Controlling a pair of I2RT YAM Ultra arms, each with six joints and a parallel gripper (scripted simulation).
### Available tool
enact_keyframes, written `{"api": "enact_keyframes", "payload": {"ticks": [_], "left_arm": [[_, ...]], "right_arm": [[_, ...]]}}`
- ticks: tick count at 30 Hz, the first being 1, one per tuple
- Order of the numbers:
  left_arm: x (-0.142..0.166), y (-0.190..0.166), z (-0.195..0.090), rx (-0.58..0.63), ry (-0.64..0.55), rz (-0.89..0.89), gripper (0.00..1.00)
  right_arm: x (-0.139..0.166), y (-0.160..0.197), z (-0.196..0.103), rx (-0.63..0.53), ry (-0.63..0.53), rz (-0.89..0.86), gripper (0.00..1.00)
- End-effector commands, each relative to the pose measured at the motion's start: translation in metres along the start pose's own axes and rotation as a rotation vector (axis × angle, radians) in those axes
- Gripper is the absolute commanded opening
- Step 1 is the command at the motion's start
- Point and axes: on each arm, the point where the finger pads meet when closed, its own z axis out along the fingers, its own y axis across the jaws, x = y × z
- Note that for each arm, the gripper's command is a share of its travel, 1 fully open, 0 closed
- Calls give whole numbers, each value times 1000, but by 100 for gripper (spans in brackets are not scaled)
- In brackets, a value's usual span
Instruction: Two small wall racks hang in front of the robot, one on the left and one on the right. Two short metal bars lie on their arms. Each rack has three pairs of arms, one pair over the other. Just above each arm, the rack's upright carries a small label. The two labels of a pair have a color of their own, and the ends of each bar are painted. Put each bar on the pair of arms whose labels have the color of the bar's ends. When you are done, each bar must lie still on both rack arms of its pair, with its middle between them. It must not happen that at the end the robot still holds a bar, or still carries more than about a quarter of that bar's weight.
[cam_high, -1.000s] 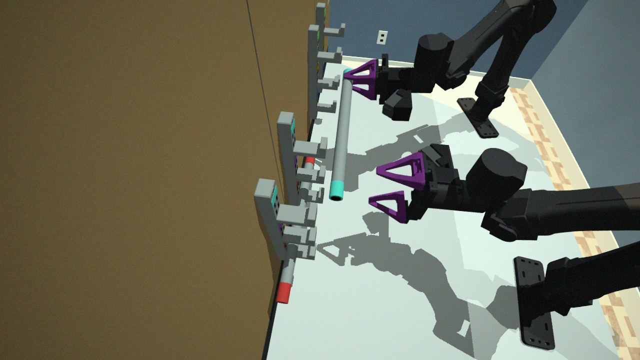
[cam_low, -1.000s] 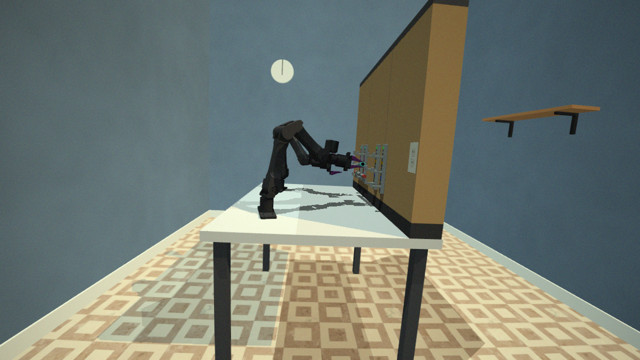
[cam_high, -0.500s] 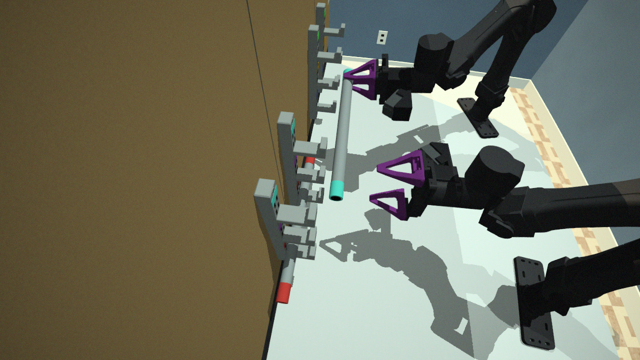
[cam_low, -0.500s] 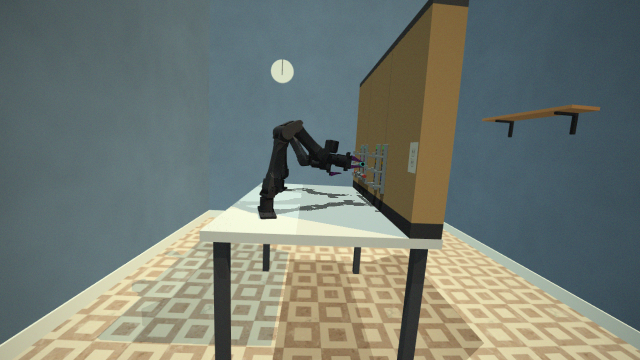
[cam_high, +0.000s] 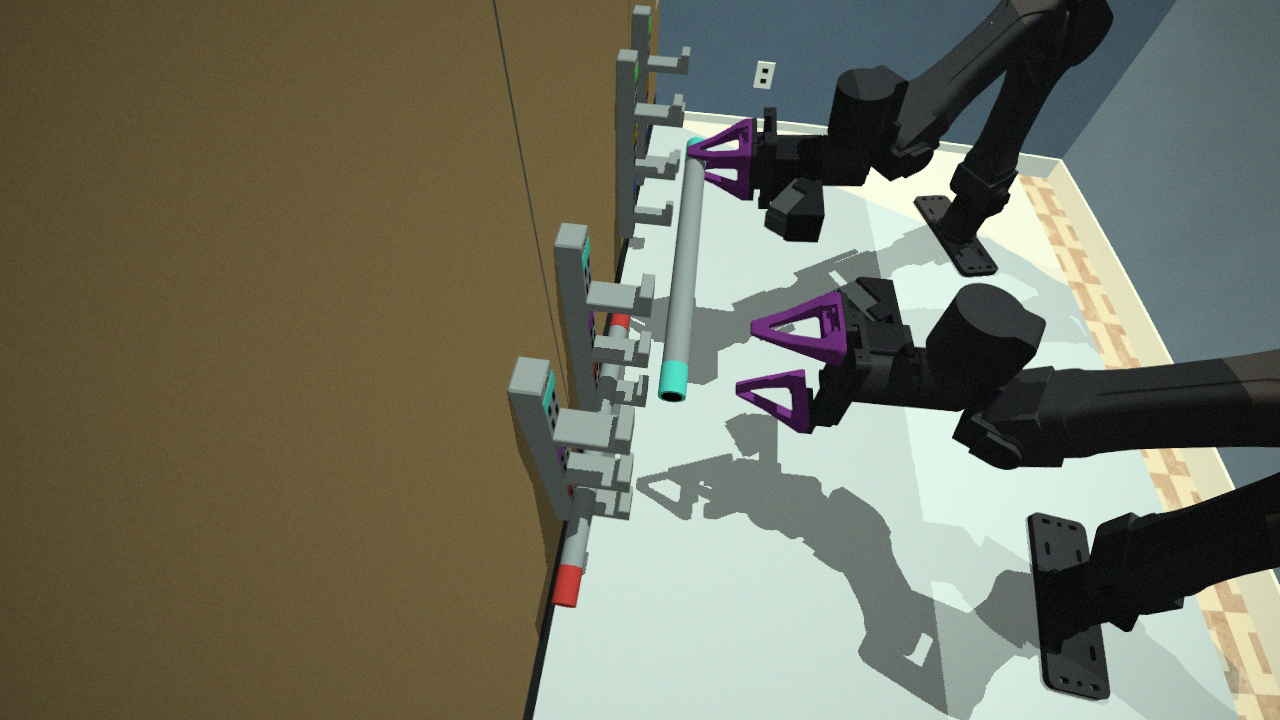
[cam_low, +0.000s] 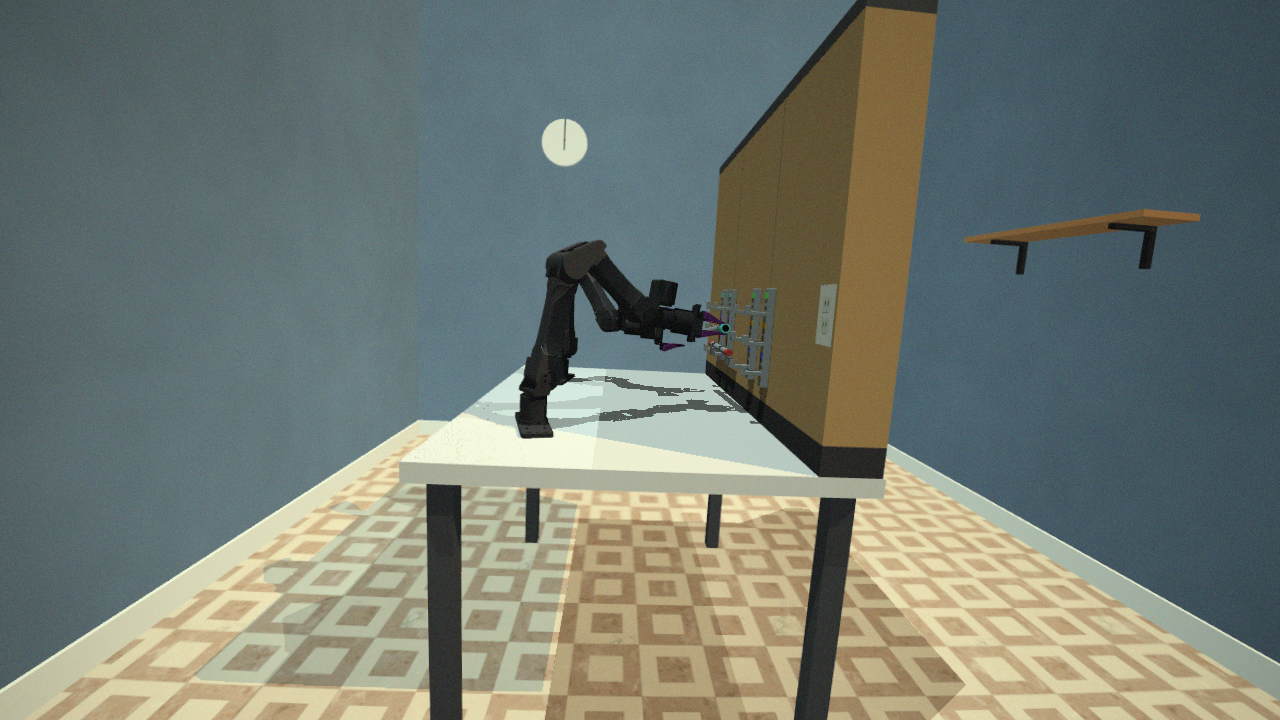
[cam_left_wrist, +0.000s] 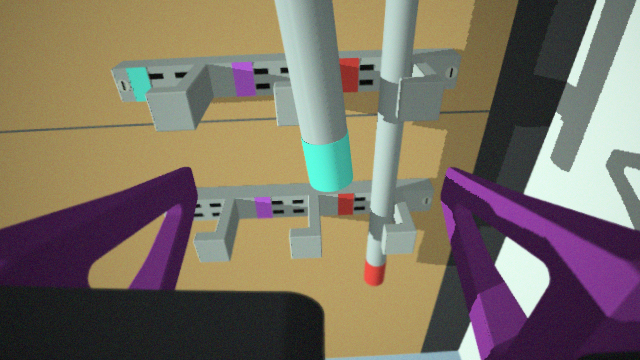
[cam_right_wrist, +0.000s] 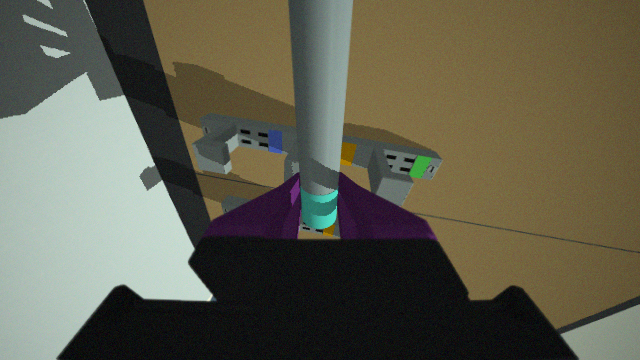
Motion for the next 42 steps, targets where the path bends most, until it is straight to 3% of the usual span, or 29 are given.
{"api": "enact_keyframes", "payload": {"ticks": [1,22,42], "left_arm": [[-8,15,5,-37,-4,-29,100],[-9,12,5,-37,-4,-29,100],[-9,12,25,-37,-4,-29,100]], "right_arm": [[4,-46,0,125,8,121,0],[3,-45,-2,125,8,121,0],[2,-45,-3,125,8,121,0]]}}
